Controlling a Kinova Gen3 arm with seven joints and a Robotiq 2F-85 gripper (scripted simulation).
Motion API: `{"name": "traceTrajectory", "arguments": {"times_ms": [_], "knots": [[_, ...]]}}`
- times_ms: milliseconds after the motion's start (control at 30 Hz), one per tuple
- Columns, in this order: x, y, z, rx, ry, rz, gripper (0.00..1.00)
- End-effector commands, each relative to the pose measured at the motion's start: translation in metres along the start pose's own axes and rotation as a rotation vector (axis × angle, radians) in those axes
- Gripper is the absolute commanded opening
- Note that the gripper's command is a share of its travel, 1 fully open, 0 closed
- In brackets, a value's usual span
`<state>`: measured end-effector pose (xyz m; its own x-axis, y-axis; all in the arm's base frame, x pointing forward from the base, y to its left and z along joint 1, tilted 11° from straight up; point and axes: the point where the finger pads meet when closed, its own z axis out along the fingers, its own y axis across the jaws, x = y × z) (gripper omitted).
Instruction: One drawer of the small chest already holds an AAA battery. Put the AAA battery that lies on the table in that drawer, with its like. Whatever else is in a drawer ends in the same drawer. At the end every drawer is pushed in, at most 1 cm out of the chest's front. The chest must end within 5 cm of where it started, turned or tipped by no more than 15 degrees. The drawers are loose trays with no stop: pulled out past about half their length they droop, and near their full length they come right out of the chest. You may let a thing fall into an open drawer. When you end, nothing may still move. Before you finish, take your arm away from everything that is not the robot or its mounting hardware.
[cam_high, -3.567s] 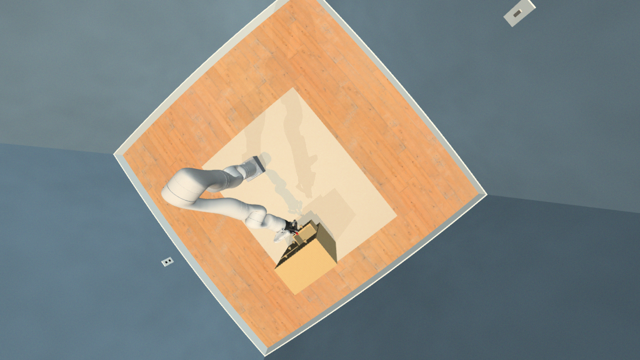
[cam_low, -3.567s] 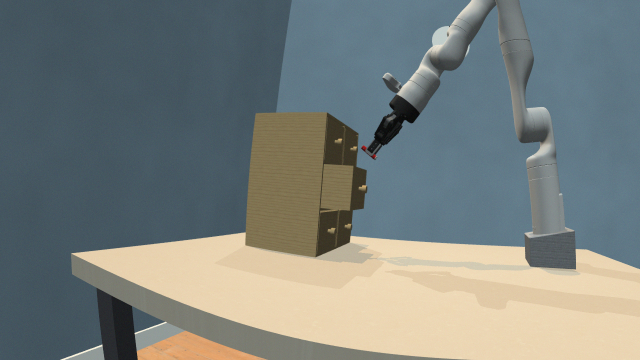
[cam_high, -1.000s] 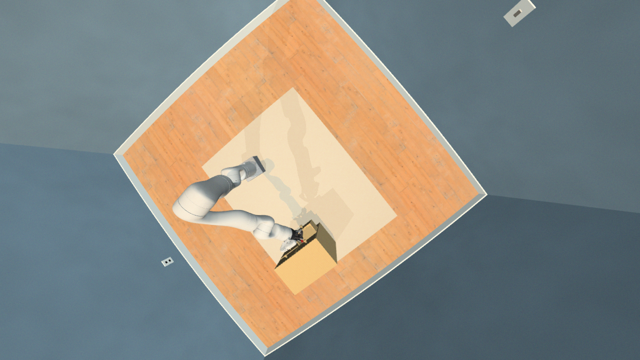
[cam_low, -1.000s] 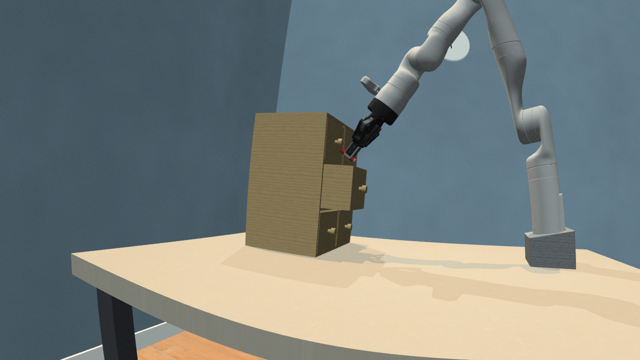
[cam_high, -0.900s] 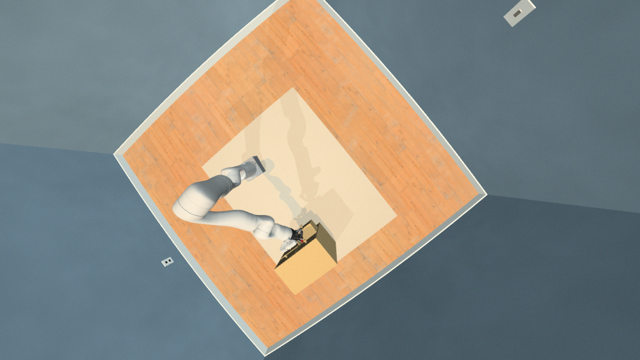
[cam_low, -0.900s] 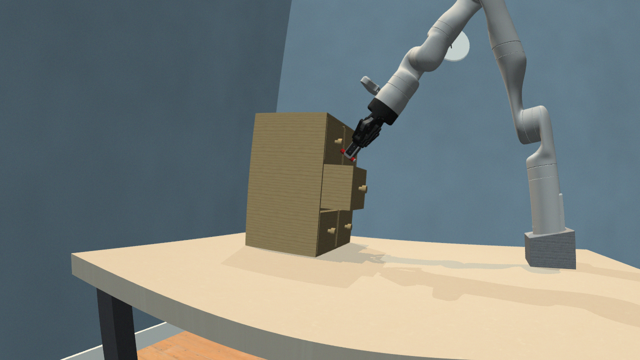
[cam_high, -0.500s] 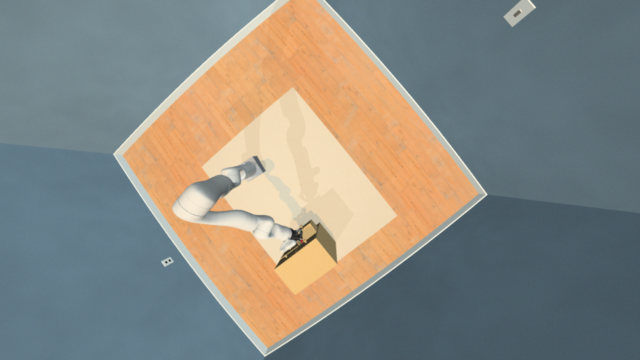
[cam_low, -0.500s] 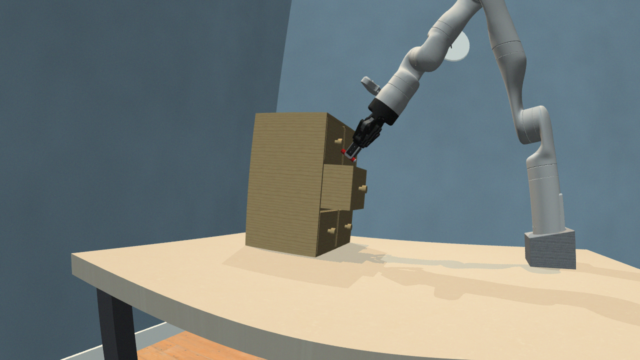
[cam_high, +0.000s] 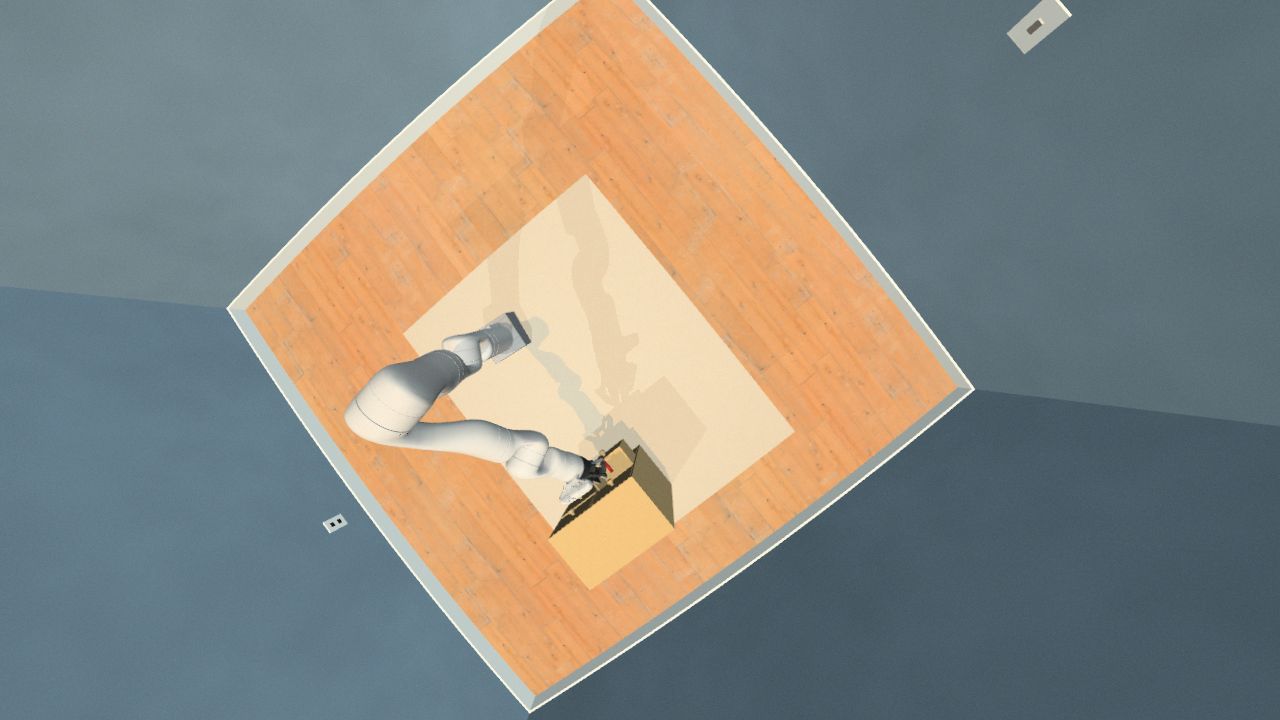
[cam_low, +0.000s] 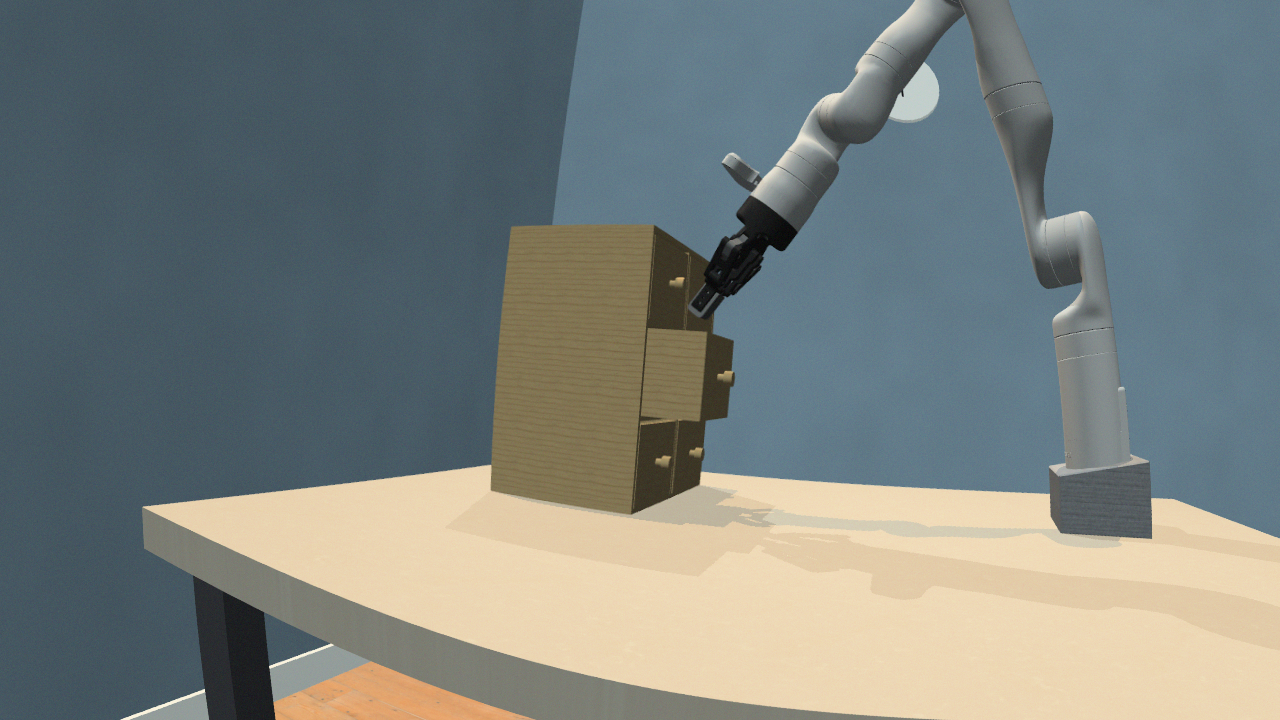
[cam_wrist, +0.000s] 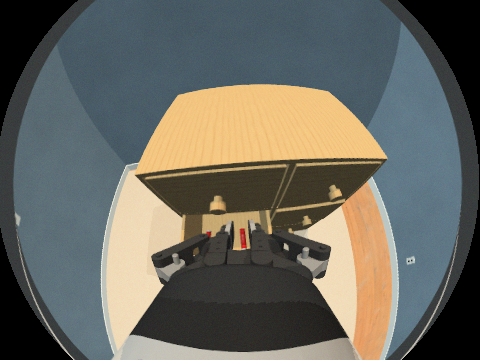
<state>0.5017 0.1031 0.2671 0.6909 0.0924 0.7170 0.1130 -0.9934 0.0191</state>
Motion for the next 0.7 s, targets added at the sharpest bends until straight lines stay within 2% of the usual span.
{"name": "traceTrajectory", "arguments": {"times_ms": [0,33,667], "knots": [[-0.0005,0.0,-0.0009,0.001,0.0,-0.011,0.24],[-0.0005,0.0,-0.0009,0.001,0.0,-0.011,1.0],[-0.0008,0.0,-0.0011,0.001,0.0,-0.011,1.0]]}}
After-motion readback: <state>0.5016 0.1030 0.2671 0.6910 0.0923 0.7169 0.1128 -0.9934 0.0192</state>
